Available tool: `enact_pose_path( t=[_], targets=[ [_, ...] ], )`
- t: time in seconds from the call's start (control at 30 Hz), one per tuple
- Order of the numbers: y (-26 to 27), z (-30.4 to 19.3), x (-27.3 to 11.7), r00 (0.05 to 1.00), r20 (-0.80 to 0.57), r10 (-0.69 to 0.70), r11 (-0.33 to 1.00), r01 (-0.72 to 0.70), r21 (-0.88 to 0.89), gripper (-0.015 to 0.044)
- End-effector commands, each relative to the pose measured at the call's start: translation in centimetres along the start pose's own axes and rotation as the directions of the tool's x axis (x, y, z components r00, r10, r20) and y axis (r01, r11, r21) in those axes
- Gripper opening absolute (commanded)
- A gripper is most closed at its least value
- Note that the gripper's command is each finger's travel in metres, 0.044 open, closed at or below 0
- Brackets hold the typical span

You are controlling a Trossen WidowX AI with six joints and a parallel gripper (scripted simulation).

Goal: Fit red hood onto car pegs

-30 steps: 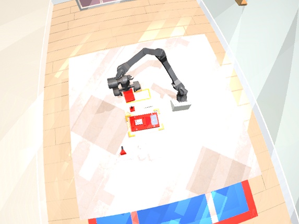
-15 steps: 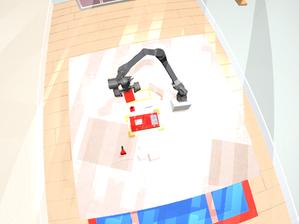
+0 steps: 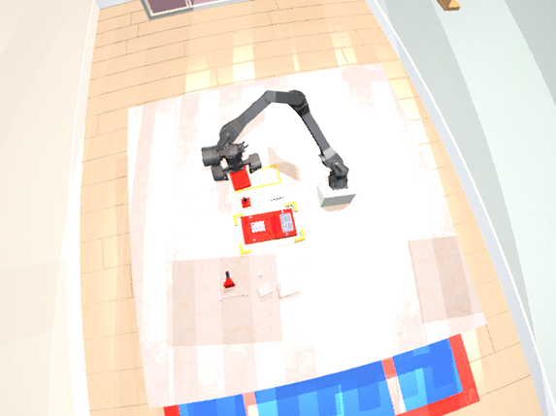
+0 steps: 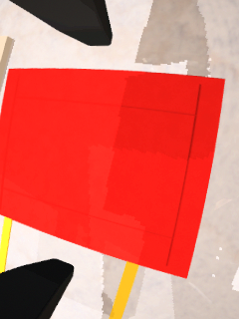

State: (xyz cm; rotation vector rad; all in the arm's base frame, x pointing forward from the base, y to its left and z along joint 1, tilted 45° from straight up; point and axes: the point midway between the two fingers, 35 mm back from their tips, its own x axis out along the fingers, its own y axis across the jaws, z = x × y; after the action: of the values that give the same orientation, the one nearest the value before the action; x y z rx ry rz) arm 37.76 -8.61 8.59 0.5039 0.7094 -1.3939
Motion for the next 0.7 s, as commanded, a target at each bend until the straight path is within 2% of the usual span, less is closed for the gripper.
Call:
enact_pose_path(
  t=[0.0,0.67],
  targets=[
    [0.00,0.00,0.25,1.000,0.003,-0.001,1.000,0.001,-0.004,0.0440],
    [0.00,0.01,1.23,1.000,0.004,-0.001,1.000,0.001,-0.004,0.0440]
  ],
)
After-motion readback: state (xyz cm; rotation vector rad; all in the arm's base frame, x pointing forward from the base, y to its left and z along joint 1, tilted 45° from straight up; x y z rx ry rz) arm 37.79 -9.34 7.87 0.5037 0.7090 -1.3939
